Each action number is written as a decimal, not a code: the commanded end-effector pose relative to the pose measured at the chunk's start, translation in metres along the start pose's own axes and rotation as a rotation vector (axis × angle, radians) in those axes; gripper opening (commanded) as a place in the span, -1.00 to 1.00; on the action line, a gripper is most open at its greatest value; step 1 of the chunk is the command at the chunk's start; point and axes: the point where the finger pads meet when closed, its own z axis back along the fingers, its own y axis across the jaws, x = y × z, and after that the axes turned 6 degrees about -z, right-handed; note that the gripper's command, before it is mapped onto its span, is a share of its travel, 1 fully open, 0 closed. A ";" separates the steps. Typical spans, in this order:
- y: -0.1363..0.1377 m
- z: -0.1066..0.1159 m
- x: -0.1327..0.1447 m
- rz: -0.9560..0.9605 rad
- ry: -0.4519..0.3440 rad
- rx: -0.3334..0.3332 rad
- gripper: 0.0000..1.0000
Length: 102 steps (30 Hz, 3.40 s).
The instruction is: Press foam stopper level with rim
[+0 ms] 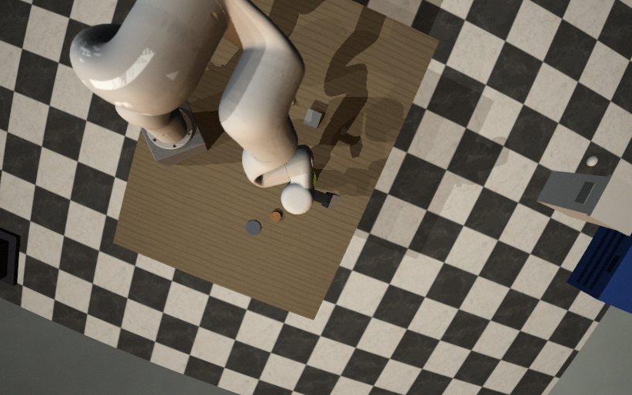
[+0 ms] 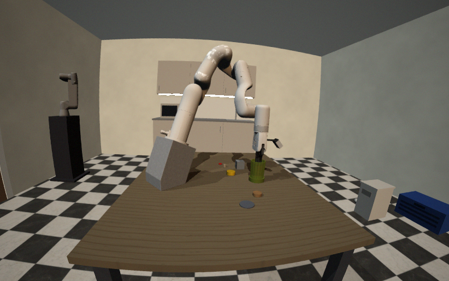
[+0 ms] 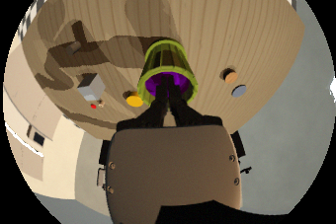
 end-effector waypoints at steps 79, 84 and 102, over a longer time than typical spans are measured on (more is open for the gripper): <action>0.000 0.053 -0.001 0.000 0.003 0.000 -1.00; 0.000 0.062 -0.001 0.000 0.003 0.000 -1.00; 0.000 0.065 -0.001 0.000 0.003 0.000 -1.00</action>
